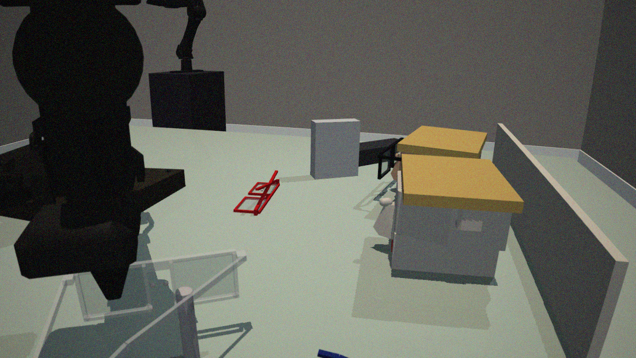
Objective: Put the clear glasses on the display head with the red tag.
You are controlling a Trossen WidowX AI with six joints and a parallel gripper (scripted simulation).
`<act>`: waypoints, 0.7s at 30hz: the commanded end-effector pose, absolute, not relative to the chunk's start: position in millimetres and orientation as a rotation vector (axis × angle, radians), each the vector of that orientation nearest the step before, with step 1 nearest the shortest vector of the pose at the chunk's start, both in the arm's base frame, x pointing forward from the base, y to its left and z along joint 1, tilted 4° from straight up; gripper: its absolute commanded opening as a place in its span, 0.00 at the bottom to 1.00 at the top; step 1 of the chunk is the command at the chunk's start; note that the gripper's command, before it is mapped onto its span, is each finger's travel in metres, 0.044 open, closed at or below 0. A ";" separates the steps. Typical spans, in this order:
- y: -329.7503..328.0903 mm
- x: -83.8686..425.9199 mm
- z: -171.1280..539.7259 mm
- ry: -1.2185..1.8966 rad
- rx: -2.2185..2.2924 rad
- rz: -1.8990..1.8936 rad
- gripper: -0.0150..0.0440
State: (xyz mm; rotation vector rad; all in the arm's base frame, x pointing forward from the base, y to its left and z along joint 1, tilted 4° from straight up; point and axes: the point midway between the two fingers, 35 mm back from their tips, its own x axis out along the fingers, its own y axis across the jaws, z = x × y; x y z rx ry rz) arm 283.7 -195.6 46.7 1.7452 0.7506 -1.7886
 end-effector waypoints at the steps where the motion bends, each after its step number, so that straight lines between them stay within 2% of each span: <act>1: -195.7 279.6 46.0 0.752 1.736 -1.792 0.25; 21: -196.5 266.7 46.3 0.752 1.736 -1.793 0.25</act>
